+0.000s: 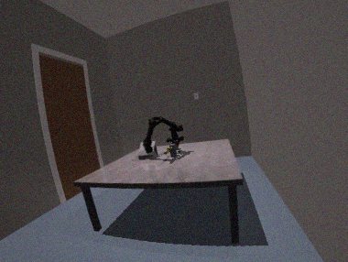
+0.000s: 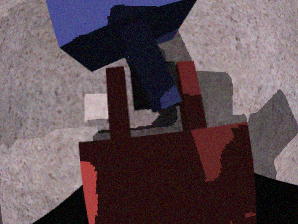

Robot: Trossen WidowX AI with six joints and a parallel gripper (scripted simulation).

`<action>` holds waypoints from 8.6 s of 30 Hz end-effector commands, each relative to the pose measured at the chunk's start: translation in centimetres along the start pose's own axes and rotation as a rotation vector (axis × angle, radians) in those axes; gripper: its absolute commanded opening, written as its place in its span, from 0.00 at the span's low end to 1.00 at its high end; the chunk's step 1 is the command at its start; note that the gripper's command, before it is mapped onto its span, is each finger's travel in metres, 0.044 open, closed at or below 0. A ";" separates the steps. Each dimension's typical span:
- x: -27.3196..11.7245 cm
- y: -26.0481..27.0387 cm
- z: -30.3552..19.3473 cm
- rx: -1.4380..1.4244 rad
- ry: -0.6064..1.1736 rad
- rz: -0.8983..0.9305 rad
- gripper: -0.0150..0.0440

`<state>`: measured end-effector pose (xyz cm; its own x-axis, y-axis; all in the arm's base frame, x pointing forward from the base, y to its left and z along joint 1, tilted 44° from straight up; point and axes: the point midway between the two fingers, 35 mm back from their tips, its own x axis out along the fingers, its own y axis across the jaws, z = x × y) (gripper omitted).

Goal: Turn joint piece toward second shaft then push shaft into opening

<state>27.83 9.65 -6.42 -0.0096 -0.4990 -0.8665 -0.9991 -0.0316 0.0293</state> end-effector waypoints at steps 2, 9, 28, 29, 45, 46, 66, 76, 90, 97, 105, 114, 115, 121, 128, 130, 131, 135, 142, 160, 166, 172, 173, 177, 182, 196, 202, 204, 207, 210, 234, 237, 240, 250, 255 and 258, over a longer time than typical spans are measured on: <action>0.1 0.0 -0.1 0.009 -0.026 -0.002 0.25; 0.1 0.0 0.0 0.010 -0.026 -0.003 0.25; 0.1 0.1 0.0 0.012 -0.026 -0.004 0.34; 0.1 0.1 0.0 0.012 -0.026 -0.004 0.39; 0.1 0.1 0.0 0.012 -0.026 -0.004 0.99; 0.1 0.1 0.0 0.012 -0.026 -0.004 1.00; -0.6 0.3 0.3 0.020 0.153 0.031 1.00; -2.5 0.2 0.9 0.007 0.431 -0.002 1.00; -3.5 0.1 1.2 0.080 0.405 -0.022 1.00; -6.5 -0.2 1.9 0.304 0.342 -0.074 1.00; -10.0 -0.2 2.6 0.555 0.266 -0.117 1.00; -14.0 0.2 3.1 0.840 0.181 -0.145 1.00; -14.4 0.3 3.1 0.872 0.172 -0.146 1.00; -15.9 0.6 3.2 0.979 0.140 -0.149 1.00; -15.8 0.5 3.0 1.001 0.141 -0.149 1.00; -15.7 0.4 2.3 1.062 0.144 -0.152 1.00; -15.6 0.4 1.9 1.096 0.145 -0.153 1.00; -15.3 0.2 0.4 1.231 0.152 -0.160 1.00; -14.6 0.1 -2.2 1.467 0.166 -0.174 1.00; -13.7 0.1 -4.2 1.772 0.183 -0.218 1.00; -13.2 0.1 -4.2 1.935 0.185 -0.261 1.00; -12.8 0.1 -4.2 2.098 0.183 -0.308 1.00; -12.7 0.1 -4.2 2.124 0.182 -0.316 1.00; -12.4 0.1 -4.3 2.232 0.176 -0.350 1.00; -12.0 0.1 -4.3 2.365 0.165 -0.395 1.00; -10.9 0.1 -4.4 2.731 0.107 -0.533 1.00; -10.5 0.2 -4.4 2.885 0.068 -0.598 1.00; -10.3 0.2 -4.4 2.936 0.052 -0.620 1.00; -10.1 0.2 -4.5 3.011 0.027 -0.654 1.00; -9.9 0.2 -4.5 3.069 0.005 -0.681 1.00; -4.2 0.2 -5.8 3.073 0.003 -0.686 1.00; -4.1 0.1 -5.2 3.070 0.003 -0.684 1.00; -3.8 0.0 -3.9 3.063 0.003 -0.682 1.00; -2.7 0.1 0.4 3.073 0.001 -0.679 1.00; -2.5 0.2 0.9 3.075 0.001 -0.679 1.00; -2.2 0.2 0.8 3.075 0.000 -0.679 1.00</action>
<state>27.58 11.46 -4.51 0.0116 -0.8195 -0.5729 0.9989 0.0357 -0.0309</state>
